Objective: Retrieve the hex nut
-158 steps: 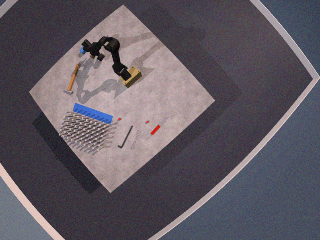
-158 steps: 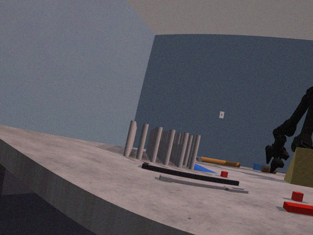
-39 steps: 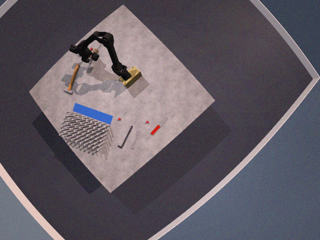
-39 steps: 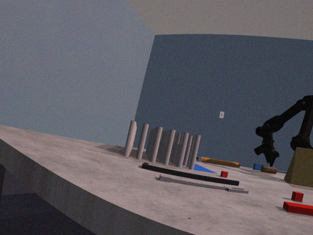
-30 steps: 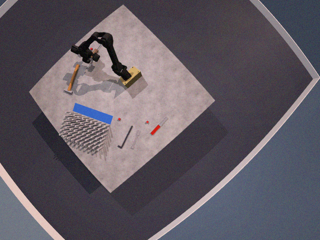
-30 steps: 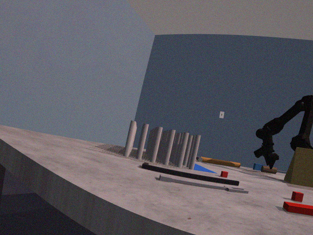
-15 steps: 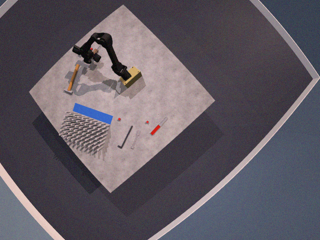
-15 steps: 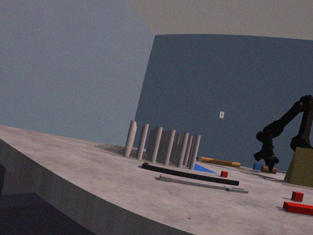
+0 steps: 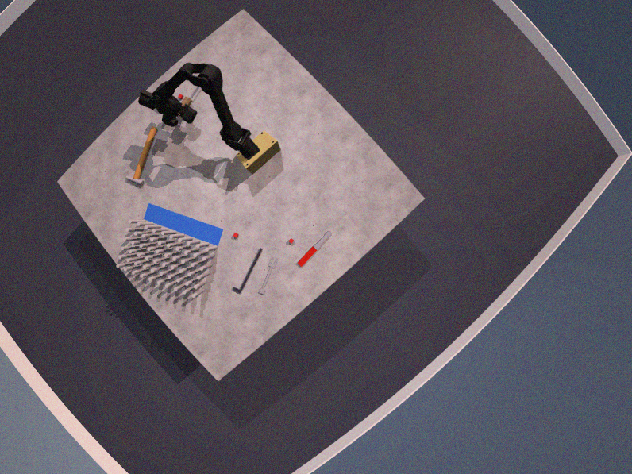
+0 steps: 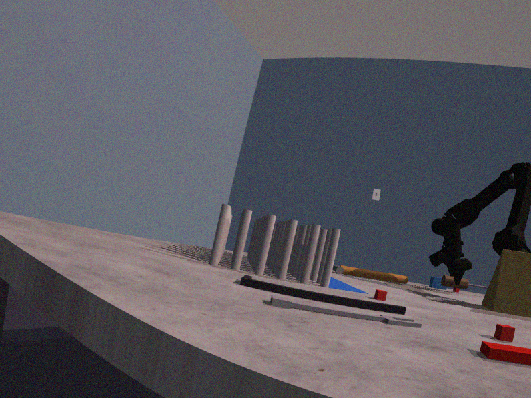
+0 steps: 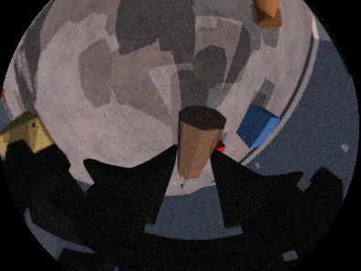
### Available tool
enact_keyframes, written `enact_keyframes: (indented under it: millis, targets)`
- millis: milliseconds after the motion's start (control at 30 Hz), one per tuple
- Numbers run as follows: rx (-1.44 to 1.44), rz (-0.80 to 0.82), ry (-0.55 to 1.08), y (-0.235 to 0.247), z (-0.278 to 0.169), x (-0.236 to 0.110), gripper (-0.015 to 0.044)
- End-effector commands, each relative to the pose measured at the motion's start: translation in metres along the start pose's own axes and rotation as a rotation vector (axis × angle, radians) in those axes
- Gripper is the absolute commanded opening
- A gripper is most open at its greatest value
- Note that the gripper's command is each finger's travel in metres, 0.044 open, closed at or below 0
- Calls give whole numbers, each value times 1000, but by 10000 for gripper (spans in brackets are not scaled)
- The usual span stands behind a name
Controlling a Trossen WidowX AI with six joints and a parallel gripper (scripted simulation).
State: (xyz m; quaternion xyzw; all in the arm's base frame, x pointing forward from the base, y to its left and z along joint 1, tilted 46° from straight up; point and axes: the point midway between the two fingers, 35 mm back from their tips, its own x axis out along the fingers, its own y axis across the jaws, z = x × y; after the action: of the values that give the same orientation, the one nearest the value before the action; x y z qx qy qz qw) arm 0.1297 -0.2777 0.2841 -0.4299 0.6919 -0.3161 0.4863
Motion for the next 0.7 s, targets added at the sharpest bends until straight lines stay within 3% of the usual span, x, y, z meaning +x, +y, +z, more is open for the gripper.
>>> enact_keyframes:
  millis: [0,667]
  targets:
    - [17,1,5,-8,-4,-17,0]
    - [11,-19,13,-30,-45,-103,0]
